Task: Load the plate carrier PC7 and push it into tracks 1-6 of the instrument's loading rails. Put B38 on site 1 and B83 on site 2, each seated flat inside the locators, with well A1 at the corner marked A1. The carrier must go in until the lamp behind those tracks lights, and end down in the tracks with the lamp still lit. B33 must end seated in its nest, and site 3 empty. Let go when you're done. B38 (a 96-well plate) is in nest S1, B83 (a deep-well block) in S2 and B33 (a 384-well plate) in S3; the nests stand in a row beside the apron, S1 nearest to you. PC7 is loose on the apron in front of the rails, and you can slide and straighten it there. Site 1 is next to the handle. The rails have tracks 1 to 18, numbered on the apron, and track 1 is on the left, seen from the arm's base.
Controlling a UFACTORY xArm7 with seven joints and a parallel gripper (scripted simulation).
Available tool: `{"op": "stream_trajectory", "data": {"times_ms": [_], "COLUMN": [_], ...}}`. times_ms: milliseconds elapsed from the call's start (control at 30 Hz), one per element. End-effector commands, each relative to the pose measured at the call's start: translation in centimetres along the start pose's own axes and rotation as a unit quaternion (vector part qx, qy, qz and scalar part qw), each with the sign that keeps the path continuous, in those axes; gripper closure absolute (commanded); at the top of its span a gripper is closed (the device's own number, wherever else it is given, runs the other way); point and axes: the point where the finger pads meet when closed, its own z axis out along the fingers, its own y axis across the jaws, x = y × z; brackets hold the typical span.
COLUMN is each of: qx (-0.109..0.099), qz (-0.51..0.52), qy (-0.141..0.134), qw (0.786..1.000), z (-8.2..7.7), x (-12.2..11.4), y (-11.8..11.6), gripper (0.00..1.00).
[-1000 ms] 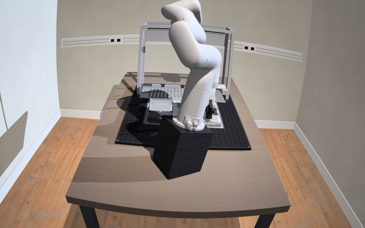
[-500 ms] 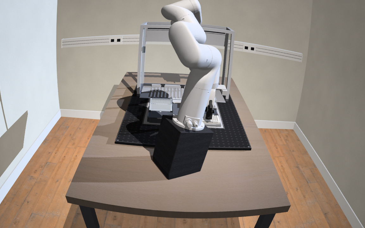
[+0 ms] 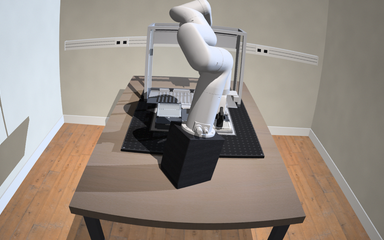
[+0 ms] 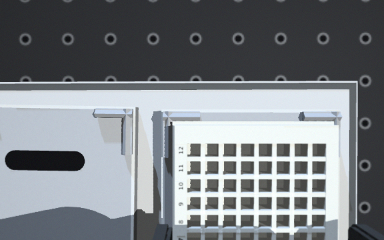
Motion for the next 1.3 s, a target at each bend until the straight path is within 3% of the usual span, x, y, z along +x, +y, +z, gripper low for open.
{"op": "stream_trajectory", "data": {"times_ms": [0,500,1133,1167,1267], "qx": [0.001,0.001,0.001,0.001,0.001], "qz": [0.0,0.0,0.0,0.0,0.0], "qy": [0.0,0.0,0.0,0.0,0.0], "qw": [1.0,1.0,1.0,1.0,1.0], "z": [0.27,1.13,1.13,1.08,1.07], "x": [0.04,0.04,0.04,0.04,0.04], "y": [-0.1,-0.1,-0.1,-0.1,-0.1], "gripper": [0.0,0.0,0.0,1.0,1.0]}}
